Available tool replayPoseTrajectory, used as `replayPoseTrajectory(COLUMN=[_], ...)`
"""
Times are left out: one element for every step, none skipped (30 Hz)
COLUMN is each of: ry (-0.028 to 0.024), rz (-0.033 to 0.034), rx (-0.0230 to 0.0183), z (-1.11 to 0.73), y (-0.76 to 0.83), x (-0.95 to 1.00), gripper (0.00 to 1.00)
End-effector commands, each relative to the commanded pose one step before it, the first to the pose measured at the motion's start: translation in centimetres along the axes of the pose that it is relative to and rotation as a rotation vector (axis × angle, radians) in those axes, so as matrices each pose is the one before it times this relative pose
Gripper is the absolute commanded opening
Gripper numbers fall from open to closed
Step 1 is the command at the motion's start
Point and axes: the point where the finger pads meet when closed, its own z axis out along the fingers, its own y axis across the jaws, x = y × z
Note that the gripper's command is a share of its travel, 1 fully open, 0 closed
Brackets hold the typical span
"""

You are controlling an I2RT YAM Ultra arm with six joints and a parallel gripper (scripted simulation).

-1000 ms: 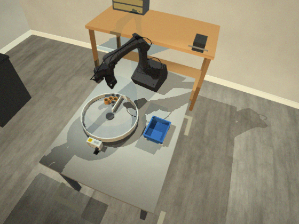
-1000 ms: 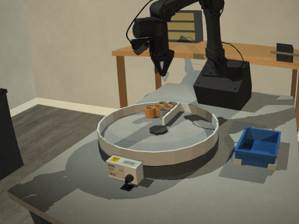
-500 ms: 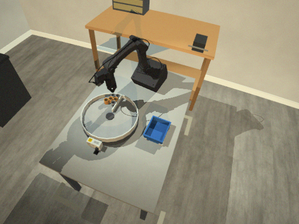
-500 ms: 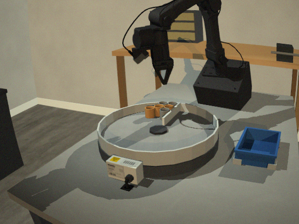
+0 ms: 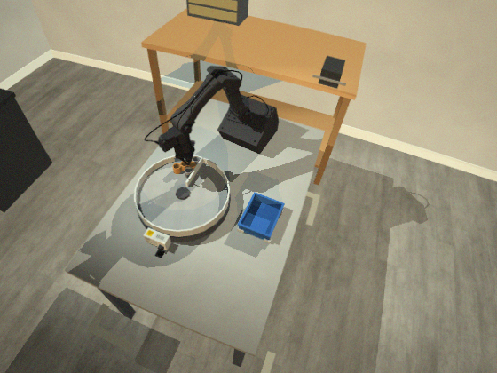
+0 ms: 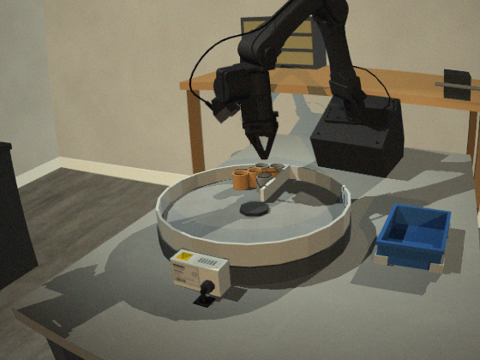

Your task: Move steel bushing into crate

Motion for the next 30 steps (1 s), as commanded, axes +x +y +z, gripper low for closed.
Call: replayPoseTrajectory(ry=[-0.04392,0.0,0.0,-0.02599,0.00649,0.01013,0.00479,0.00141,0.00075,-0.00351,-0.00787,-0.00492,-0.00313,-0.00001,-0.00002,-0.00001,-0.00001,0.00029,0.0,0.0,0.00361,0.00009,0.0,0.0,0.0,0.0,0.0,0.0,0.0,0.0], rz=[0.14961,0.0,0.0,0.00959,0.017,0.0154,0.01092,0.00724,0.00476,0.00515,0.00337,-0.0008,-0.00108,0.0,0.0,0.0,0.0,0.0001,0.0,0.0,0.00126,0.00003,-0.0007,-0.00164,-0.00061,-0.00009,0.0,0.0,0.0,0.0], rx=[-0.01544,0.0,0.0,-0.04933,0.01291,0.02108,0.01037,0.00319,0.00175,-0.00391,-0.01252,-0.01053,-0.00714,-0.00002,-0.00004,-0.00003,-0.00002,0.00065,0.0,0.0,0.00822,0.00021,0.0,0.0,0.0,0.0,0.0,0.0,0.0,0.0], z=[1.138,0.0,0.0,-1.47,0.616,0.879,0.456,0.169,0.098,-0.144,-0.48,-0.301,-0.173,-0.001,-0.001,-0.001,-0.001,-0.001,0.0,0.0,-0.001,0.0,0.0,0.0,0.0,0.0,0.0,0.0,0.0,0.0], y=[0.787,0.0,0.0,1.186,-0.237,-0.38,-0.199,-0.078,-0.047,0.011,0.133,0.314,0.273,0.001,0.001,0.001,0.001,-0.016,0.0,0.0,-0.205,-0.005,0.0,0.0,0.0,0.0,0.0,0.0,0.0,0.0], x=[-0.608,0.0,0.0,-0.284,0.111,0.118,0.078,0.05,0.033,-0.118,-0.176,-0.114,-0.093,0.0,0.0,0.0,0.0,0.007,0.0,0.0,0.09,0.002,0.0,0.0,0.0,0.0,0.0,0.0,0.0,0.0], gripper=[0.15,0.15,0.15,0.15,0.15,0.15,0.15,0.15,0.15,0.15,0.15,0.15,0.15,0.15,0.15,0.15,0.15,0.15,0.15,0.15,0.15,0.15,0.15,0.15,0.15,0.15,0.15,0.15,0.15,0.15])
